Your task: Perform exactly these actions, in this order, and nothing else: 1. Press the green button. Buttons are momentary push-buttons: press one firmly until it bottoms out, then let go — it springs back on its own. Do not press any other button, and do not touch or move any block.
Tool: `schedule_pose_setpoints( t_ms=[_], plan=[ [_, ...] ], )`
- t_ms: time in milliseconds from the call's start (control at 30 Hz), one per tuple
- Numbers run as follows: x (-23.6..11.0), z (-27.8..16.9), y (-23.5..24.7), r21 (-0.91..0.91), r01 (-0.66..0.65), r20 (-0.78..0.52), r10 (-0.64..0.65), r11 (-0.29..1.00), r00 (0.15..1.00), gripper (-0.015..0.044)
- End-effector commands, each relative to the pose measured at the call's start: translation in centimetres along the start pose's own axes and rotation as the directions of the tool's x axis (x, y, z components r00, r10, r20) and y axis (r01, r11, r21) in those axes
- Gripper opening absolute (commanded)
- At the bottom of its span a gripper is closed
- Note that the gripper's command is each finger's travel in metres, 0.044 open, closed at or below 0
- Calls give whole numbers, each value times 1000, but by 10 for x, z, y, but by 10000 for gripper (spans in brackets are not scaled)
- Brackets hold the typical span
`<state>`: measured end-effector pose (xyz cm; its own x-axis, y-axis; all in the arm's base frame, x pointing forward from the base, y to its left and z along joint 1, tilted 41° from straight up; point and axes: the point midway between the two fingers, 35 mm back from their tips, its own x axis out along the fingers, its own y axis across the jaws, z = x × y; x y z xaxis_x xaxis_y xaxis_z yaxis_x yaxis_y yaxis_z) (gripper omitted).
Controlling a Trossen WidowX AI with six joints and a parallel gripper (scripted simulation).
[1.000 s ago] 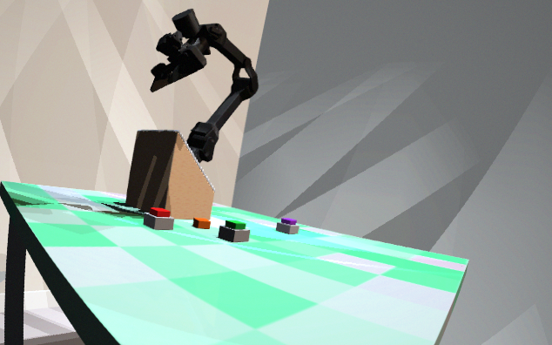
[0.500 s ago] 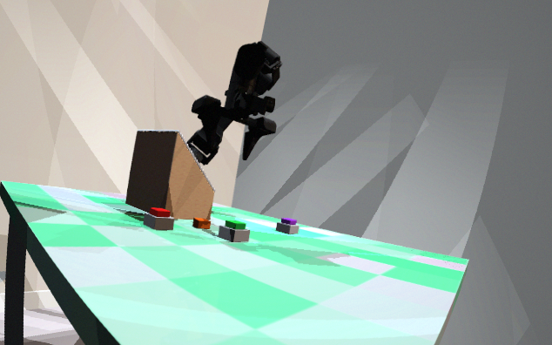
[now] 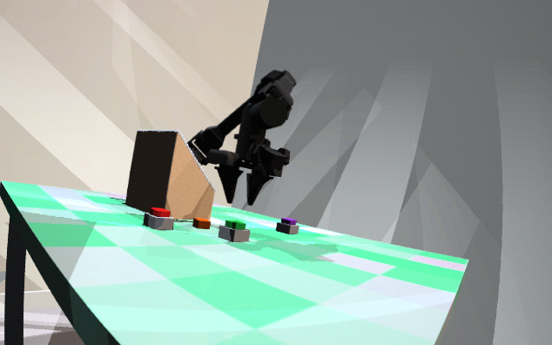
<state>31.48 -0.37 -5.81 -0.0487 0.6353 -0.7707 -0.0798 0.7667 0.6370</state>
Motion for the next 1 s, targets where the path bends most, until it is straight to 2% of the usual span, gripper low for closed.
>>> schedule_pose_setpoints(
  t_ms=[0,200,533,967],
  plan=[
    [13,-5,0,16,-10,-6,10,1000,1000,164],
    [13,-5,0,16,-10,-6,10,1000,1000,20],
    [15,-4,0,16,-10,-6,10,1000,1000,20],
    [35,-4,0,16,-10,-6,11,1000,1000,20]
  ],
)
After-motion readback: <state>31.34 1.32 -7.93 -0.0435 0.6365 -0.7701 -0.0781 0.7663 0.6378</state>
